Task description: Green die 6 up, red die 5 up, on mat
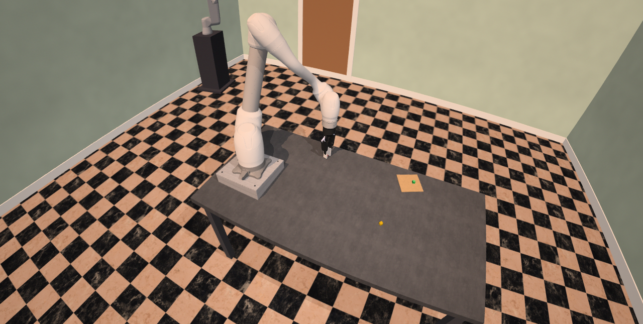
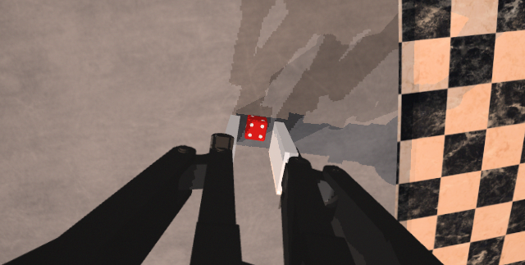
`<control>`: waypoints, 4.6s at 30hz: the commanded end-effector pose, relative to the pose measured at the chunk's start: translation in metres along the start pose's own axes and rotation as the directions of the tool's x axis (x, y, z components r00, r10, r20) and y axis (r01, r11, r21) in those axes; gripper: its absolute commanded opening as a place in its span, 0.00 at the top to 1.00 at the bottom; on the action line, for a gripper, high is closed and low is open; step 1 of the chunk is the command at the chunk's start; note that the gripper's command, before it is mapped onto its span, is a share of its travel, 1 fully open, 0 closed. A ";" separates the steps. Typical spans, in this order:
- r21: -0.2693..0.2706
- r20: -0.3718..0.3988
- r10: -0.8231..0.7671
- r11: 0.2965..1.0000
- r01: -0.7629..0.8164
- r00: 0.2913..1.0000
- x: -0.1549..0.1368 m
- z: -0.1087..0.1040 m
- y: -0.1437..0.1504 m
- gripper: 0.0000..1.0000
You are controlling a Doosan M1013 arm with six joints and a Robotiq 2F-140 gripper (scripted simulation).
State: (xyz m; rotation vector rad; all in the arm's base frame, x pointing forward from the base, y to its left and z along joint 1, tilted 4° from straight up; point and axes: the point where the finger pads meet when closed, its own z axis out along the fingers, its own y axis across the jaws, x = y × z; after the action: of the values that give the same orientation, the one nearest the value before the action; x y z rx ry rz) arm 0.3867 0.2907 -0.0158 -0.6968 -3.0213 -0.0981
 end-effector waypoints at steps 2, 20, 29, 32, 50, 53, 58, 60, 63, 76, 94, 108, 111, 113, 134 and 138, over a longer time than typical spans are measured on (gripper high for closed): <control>-0.002 -0.003 0.001 1.000 -0.001 1.000 0.002 0.002 0.000 0.73; -0.002 -0.003 0.001 1.000 -0.001 1.000 0.002 0.002 0.000 0.84; -0.002 -0.003 0.001 1.000 -0.001 1.000 0.002 0.002 0.000 0.84; -0.002 -0.003 0.001 1.000 -0.001 1.000 0.002 0.002 0.000 0.84; -0.002 -0.003 0.001 1.000 -0.001 1.000 0.002 0.001 0.000 0.84; -0.002 -0.003 0.001 1.000 -0.001 1.000 0.002 -0.007 0.000 0.84; -0.002 -0.003 0.001 1.000 -0.001 1.000 0.002 -0.037 0.000 0.84; -0.002 -0.003 0.001 1.000 -0.001 1.000 0.002 -0.052 0.000 0.84; -0.002 -0.003 0.001 1.000 -0.001 1.000 0.002 -0.060 0.000 0.84; -0.002 -0.003 0.001 1.000 -0.001 1.000 0.002 -0.098 0.000 0.84; -0.003 -0.002 -0.393 0.920 0.393 0.920 0.003 -0.096 0.002 0.84; -0.004 0.000 -0.759 0.651 0.759 0.651 0.005 -0.094 0.005 0.84; -0.003 0.000 -0.822 0.569 0.822 0.569 0.005 -0.093 0.005 0.84; -0.003 0.000 -0.851 0.524 0.851 0.524 0.005 -0.093 0.005 0.84; -0.003 0.002 -0.999 -0.048 0.999 -0.048 0.007 -0.090 0.009 0.84; -0.003 0.010 -0.999 -0.049 0.999 -0.049 0.007 -0.090 0.009 0.84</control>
State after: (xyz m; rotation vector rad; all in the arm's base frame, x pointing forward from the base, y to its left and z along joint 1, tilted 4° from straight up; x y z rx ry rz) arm 0.3840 0.2933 0.0748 1.7177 -2.6451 -0.1085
